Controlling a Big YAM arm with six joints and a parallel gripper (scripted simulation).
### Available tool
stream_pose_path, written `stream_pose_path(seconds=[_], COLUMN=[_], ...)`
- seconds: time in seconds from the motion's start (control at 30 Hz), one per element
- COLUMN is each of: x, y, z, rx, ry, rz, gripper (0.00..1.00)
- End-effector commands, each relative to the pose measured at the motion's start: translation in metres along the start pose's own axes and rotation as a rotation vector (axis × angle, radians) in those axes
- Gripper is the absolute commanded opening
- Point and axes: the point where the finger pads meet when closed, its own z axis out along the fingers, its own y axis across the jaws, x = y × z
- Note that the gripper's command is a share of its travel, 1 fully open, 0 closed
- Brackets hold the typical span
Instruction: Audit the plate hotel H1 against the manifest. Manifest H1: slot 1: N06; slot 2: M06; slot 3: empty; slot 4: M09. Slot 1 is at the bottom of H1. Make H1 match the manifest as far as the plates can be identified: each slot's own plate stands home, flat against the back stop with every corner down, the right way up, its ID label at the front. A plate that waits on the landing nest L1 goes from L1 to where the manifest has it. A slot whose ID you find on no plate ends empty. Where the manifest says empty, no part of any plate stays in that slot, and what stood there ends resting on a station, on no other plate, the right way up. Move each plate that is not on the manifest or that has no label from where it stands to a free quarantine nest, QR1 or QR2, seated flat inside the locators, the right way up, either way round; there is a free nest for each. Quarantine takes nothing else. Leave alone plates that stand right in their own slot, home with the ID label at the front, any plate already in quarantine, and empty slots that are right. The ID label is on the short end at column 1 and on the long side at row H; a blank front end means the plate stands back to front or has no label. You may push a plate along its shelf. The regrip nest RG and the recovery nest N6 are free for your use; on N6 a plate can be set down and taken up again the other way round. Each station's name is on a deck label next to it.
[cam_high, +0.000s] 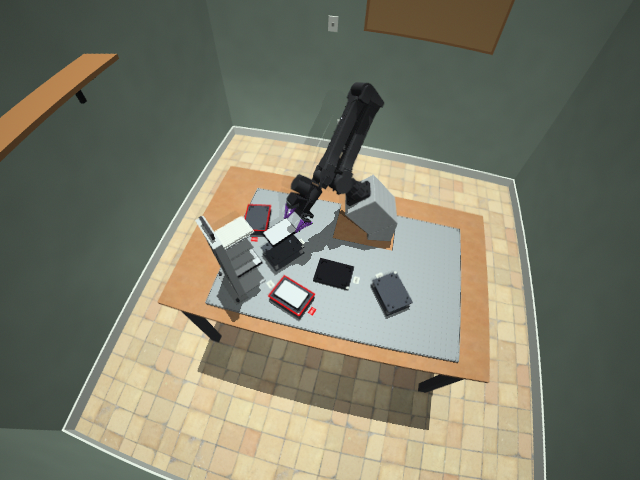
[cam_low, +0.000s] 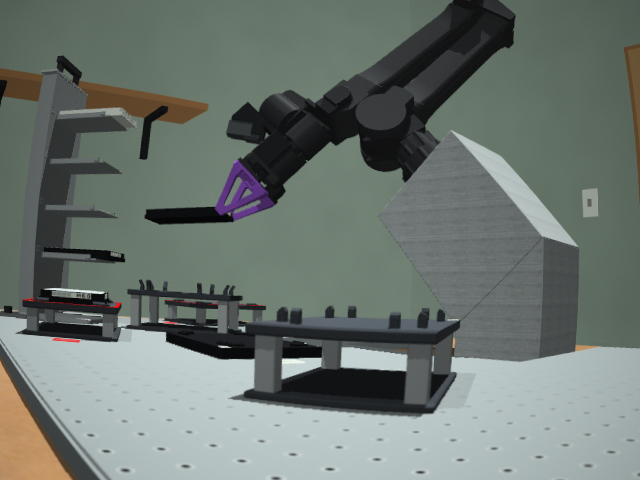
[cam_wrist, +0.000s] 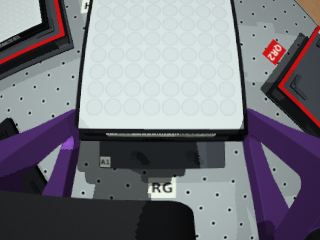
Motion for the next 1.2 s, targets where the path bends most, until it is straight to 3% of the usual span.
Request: stream_pose_path(seconds=[0.0,0.73,0.77,1.03,1.07,1.17], x=[-0.038,-0.055,-0.041,-0.040,-0.051,-0.040], y=[-0.013,-0.015,-0.010,-0.010,-0.012,-0.010], z=[-0.003,-0.022,-0.018,-0.018,-0.019,-0.018], rx=[0.014,0.015,0.015,0.015,0.007,0.015], ry=[-0.061,-0.065,-0.043,-0.043,-0.049,-0.043], rz=[0.025,0.031,0.016,0.016,0.026,0.016], gripper=[0.86,0.86,0.86,0.86,0.86,0.86])
